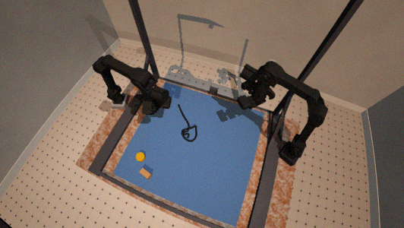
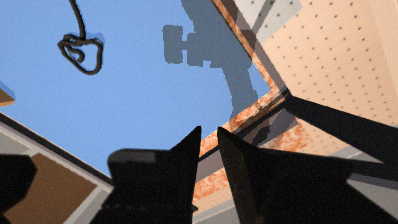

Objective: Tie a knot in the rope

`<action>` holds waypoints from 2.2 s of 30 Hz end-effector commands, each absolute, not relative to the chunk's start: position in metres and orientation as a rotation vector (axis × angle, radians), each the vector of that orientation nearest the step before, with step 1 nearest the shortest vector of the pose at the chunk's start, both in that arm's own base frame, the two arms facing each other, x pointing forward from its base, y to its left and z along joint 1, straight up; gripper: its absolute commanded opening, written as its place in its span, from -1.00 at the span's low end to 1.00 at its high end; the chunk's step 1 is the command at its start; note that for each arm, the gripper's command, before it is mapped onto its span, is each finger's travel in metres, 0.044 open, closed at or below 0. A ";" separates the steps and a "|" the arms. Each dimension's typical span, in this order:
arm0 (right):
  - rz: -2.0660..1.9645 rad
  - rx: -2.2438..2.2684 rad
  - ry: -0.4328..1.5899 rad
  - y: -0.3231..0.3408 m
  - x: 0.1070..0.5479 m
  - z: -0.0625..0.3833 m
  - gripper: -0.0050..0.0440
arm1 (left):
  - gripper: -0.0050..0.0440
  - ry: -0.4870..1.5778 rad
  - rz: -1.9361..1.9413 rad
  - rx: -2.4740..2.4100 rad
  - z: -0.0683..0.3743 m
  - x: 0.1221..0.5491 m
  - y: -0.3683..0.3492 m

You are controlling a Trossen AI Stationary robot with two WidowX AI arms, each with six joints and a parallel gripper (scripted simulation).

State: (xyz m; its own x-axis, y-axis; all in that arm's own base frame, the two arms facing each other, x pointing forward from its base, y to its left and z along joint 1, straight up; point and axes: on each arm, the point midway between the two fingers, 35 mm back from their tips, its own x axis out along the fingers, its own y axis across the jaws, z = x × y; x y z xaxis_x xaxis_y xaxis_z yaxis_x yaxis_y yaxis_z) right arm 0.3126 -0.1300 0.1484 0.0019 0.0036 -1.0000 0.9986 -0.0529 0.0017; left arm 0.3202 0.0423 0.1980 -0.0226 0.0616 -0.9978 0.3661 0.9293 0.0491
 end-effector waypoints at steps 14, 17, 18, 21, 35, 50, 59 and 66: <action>-1.244 1.263 1.150 -0.142 0.337 0.147 -0.45 | -0.45 1.559 -0.236 0.342 0.206 0.319 0.043; -1.244 1.263 1.149 -0.145 0.343 0.144 -0.45 | -0.45 1.559 -0.236 0.342 0.206 0.319 0.043; -1.244 1.263 1.149 -0.145 0.343 0.144 -0.45 | -0.45 1.559 -0.236 0.342 0.206 0.319 0.043; -1.244 1.264 1.149 -0.147 0.347 0.142 -0.45 | -0.45 1.559 -0.236 0.342 0.206 0.319 0.043; -1.243 1.264 1.148 -0.158 0.369 0.131 -0.45 | -0.45 1.559 -0.236 0.342 0.206 0.319 0.043; -1.242 1.264 1.146 -0.171 0.397 0.117 -0.45 | -0.45 1.559 -0.236 0.342 0.206 0.319 0.043; -1.241 1.264 1.145 -0.176 0.407 0.112 -0.45 | -0.45 1.559 -0.236 0.342 0.206 0.319 0.043; -1.241 1.264 1.144 -0.181 0.417 0.107 -0.45 | -0.45 1.559 -0.236 0.342 0.206 0.319 0.043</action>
